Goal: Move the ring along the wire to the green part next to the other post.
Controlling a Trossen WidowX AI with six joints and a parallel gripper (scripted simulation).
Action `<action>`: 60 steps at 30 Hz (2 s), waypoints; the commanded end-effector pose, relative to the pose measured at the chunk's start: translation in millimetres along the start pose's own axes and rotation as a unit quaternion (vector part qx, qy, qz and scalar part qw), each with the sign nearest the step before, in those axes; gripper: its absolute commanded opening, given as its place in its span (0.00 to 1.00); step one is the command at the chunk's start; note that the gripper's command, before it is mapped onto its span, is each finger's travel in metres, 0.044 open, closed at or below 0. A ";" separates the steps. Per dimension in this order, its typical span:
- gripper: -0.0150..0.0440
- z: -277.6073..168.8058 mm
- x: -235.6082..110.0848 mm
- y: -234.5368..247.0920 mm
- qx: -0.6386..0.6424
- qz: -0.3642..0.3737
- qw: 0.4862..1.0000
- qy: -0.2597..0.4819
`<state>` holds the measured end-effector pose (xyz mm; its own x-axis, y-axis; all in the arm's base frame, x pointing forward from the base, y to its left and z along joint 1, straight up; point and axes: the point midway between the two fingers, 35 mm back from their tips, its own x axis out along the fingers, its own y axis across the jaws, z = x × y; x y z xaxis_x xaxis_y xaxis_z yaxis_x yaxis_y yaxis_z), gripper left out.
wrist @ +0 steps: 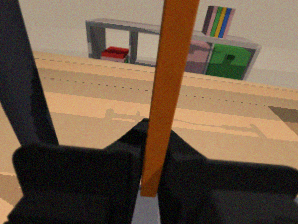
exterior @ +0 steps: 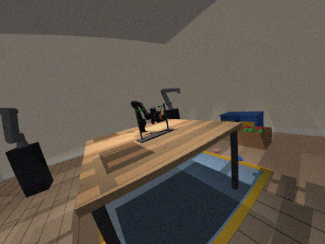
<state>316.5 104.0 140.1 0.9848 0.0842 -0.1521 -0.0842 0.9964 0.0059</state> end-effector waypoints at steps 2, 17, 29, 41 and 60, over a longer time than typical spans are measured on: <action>0.00 -3.0 -0.7 -1.2 0.002 -0.003 1.000 0.001; 0.00 -3.0 -0.7 -1.2 0.002 -0.003 1.000 0.001; 0.09 -2.5 -0.4 -0.4 0.000 0.000 1.000 0.001; 0.53 -2.0 -3.9 0.0 0.000 -0.001 1.000 0.001; 0.53 -1.6 -42.2 0.1 0.002 -0.002 1.000 0.002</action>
<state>281.7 103.1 147.0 0.9846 0.0854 -0.1526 -0.0853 0.9963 0.0075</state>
